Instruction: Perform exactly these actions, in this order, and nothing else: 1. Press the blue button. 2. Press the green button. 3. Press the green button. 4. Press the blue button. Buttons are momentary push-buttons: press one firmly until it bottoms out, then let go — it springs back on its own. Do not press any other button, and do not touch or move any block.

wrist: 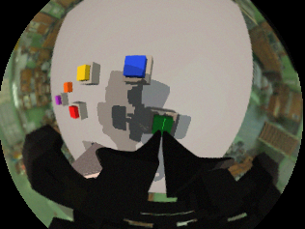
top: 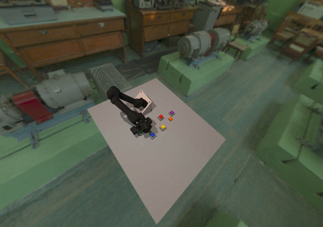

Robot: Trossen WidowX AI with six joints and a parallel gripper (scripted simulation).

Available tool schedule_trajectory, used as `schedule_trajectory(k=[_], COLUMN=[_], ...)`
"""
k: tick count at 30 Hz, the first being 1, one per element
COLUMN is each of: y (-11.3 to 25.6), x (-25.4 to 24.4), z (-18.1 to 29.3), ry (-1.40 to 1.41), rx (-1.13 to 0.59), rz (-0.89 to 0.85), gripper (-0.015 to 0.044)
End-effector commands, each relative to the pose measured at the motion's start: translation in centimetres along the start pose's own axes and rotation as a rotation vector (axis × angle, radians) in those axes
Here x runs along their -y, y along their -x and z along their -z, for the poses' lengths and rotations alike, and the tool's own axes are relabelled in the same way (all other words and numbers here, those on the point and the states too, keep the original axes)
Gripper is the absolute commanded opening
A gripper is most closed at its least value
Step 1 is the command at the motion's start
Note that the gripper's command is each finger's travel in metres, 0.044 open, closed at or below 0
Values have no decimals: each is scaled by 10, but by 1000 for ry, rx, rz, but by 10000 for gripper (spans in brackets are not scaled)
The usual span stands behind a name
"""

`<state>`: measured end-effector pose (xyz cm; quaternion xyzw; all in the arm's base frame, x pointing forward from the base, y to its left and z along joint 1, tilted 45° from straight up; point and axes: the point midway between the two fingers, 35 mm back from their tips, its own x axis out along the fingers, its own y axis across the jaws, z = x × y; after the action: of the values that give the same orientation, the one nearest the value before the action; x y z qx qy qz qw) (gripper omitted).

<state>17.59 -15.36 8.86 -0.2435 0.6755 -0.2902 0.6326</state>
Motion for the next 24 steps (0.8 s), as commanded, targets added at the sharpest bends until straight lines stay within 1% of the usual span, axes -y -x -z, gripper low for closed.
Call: schedule_trajectory(k=[1, 2, 5, 7, 12, 20, 22, 24], y=[9, 15, 50, 67, 69, 71, 69, 69], x=[2, 1, 0, 1, -1, -45, -54, -56], z=[0, -1, -2, 0, -6, -79, -91, -92], ry=[-6, -6, -6, -5, -6, -13, -9, -9], rx=[1, 2, 1, 1, 1, 5, 4, 4], rz=[6, 4, 0, 3, 4, 4, 2, 2], gripper=[20, 20, 20, 20, 20, 20, 20, 20])
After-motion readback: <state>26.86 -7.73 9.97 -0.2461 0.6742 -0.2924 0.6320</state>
